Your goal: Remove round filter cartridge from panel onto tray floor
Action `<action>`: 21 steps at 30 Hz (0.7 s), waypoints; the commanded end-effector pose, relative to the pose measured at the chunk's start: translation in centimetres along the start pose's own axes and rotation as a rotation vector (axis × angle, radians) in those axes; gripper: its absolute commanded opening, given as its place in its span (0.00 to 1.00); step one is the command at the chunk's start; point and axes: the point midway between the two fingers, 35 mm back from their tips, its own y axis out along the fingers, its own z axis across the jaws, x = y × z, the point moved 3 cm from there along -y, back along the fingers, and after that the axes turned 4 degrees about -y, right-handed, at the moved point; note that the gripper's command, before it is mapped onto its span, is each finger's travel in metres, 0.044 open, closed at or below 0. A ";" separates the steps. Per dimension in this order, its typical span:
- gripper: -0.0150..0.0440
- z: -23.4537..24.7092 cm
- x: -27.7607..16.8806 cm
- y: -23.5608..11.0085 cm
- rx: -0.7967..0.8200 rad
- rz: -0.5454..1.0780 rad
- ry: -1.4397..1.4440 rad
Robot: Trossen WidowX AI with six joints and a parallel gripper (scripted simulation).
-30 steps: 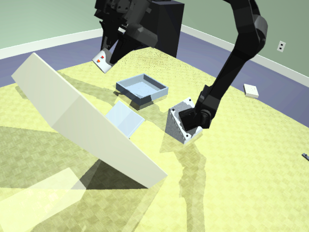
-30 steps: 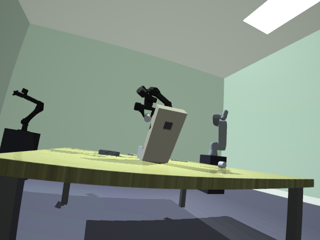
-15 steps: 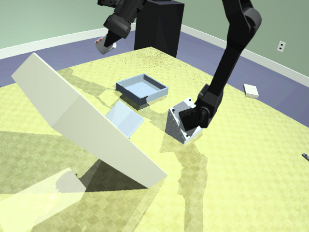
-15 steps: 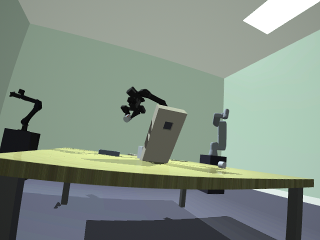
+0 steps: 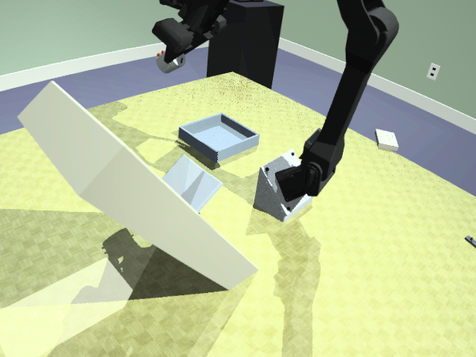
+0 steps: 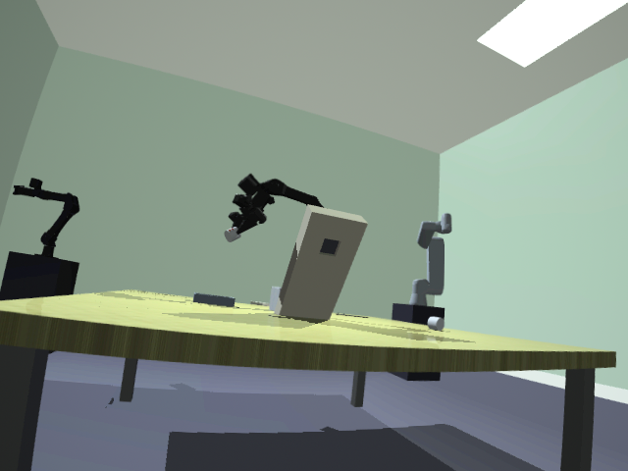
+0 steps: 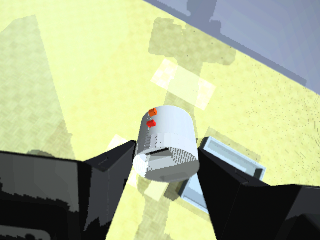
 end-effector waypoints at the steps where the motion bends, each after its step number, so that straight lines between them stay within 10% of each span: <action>1: 0.25 -2.2 -0.8 1.3 -0.038 0.008 0.066; 21: 0.25 -11.3 -7.7 7.6 -0.234 0.021 0.395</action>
